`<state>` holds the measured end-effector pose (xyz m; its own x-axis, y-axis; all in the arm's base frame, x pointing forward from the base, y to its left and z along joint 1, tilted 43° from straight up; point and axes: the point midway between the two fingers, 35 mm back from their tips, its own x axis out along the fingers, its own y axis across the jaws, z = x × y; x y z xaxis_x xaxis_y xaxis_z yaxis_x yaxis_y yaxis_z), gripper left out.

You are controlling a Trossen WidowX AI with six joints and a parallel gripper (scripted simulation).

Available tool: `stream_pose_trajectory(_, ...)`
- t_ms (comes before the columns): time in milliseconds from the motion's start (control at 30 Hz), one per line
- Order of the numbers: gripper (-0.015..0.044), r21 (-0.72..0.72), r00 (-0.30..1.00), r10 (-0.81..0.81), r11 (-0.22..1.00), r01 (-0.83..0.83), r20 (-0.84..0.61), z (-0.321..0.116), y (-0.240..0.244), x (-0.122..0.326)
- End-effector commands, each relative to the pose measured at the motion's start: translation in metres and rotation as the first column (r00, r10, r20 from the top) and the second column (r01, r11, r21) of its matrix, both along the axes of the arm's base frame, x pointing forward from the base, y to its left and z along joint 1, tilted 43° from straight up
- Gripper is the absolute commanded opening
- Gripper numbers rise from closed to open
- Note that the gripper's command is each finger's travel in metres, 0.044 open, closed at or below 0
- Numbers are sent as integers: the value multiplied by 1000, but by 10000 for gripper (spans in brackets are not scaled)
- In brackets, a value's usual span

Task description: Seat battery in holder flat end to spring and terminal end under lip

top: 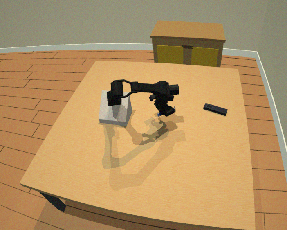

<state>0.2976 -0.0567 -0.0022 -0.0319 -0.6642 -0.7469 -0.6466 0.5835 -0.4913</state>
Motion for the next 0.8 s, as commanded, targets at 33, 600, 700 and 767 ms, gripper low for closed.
stream_pose_trajectory(33,63,8,989,-111,994,110,100,-15,25,13)
stream_pose_trajectory(600,63,43,883,-350,934,355,314,-55,79,26)
stream_pose_trajectory(700,63,31,882,-362,928,371,300,-58,76,26)
stream_pose_trajectory(767,63,14,882,-380,920,392,281,-61,73,25)
